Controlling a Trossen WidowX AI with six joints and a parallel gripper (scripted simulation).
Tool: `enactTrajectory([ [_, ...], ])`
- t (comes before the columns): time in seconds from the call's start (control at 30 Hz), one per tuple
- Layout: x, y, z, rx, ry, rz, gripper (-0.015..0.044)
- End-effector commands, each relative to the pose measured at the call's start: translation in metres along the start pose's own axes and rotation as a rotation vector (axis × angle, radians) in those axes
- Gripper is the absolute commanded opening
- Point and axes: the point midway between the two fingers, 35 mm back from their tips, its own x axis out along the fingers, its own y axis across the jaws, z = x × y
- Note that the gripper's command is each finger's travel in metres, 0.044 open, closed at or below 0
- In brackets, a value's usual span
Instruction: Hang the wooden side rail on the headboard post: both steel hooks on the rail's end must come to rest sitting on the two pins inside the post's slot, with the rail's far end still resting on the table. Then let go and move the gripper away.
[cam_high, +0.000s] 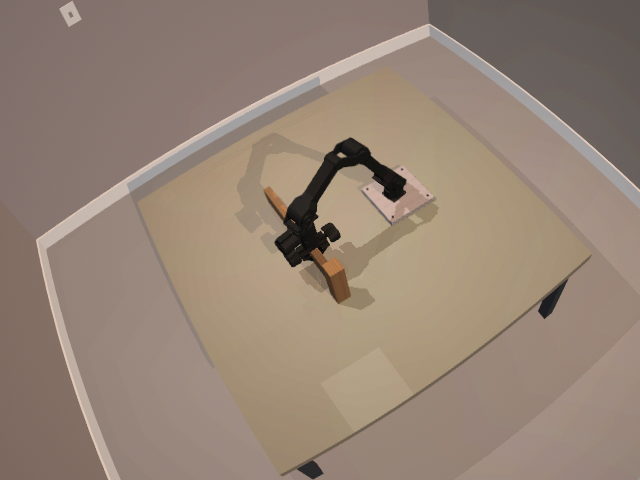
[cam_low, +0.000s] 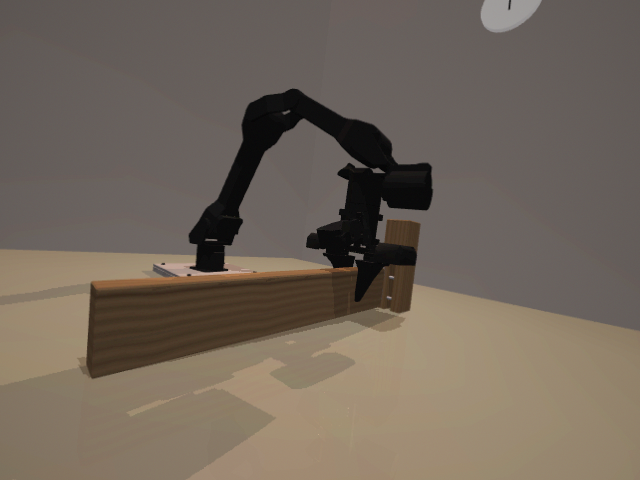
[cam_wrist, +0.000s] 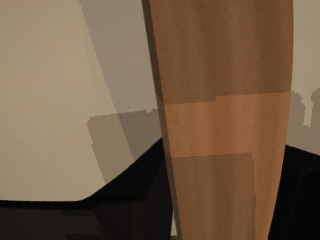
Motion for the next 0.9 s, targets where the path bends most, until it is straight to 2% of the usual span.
enactTrajectory([
  [0.0, -0.0073, 0.0033, -0.0004, 0.008, 0.002, 0.019, 0.0000],
  [0.87, -0.0116, 0.0032, -0.0004, 0.008, 0.002, 0.019, 0.0000],
])
